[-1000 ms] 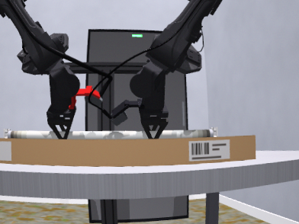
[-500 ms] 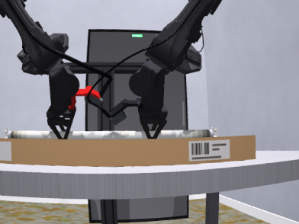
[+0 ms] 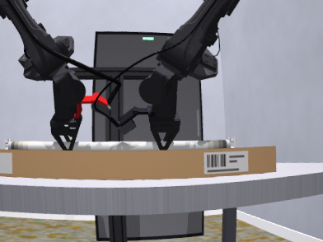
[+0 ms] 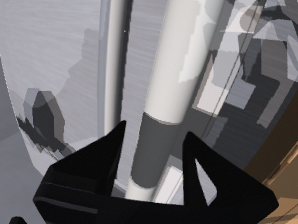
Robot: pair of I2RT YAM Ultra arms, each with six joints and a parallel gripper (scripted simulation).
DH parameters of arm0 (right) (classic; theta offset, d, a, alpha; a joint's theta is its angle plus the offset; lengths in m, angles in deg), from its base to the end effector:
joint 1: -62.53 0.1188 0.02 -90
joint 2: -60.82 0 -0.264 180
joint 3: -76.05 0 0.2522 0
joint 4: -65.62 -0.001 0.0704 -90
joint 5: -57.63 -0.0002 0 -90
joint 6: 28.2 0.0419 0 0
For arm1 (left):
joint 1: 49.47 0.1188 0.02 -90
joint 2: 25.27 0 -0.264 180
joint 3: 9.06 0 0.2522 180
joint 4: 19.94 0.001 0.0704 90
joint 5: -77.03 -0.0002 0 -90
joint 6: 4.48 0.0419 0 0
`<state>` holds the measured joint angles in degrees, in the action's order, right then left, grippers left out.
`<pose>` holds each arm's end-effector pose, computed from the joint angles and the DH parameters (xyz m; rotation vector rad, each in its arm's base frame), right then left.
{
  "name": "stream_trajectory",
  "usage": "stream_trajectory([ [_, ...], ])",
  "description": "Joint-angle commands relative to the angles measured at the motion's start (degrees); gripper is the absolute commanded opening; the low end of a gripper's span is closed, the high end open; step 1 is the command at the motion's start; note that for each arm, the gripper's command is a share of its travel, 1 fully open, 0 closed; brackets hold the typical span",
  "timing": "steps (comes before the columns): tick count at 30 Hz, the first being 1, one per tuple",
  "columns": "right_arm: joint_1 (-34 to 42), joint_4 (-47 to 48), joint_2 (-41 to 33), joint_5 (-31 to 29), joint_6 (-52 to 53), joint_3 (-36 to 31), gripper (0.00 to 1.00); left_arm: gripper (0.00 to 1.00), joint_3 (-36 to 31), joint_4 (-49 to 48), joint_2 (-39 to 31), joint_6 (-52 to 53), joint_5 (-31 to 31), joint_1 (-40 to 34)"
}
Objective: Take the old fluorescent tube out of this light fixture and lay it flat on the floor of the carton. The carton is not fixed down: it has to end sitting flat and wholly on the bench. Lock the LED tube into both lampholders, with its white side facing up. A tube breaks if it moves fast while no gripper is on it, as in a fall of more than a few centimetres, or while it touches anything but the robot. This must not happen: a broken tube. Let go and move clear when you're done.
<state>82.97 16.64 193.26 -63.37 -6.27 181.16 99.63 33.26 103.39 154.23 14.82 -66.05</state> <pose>0.4262 0.1369 0.0945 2.0232 -2.2198 0.9071 0.4399 -0.1095 0.1359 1.9340 2.2606 0.8539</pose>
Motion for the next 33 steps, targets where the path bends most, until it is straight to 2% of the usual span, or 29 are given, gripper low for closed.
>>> stream_trajectory([
  [1, 1.55, -0.03, -1.08, 1.05, -0.67, 0.02, 0.49, 0.11, -0.27, 0.33, -1.24, 0.30, -1.05, -1.67],
  [2, 1.55, -0.03, -1.08, 1.05, -0.67, 0.02, 0.11, 0.11, -0.27, 0.33, -1.24, 0.30, -1.05, -1.67],
  [20, 1.55, 0.03, -1.04, 1.06, -0.67, -0.01, 0.11, 0.11, -0.27, 0.40, -1.25, 0.33, -1.07, -1.67],
  [33, 1.72, 4.71, -2.75, -0.73, -1.38, -3.40, 0.11, 0.11, -3.74, -4.36, -2.62, 1.27, 1.02, -1.84],
])
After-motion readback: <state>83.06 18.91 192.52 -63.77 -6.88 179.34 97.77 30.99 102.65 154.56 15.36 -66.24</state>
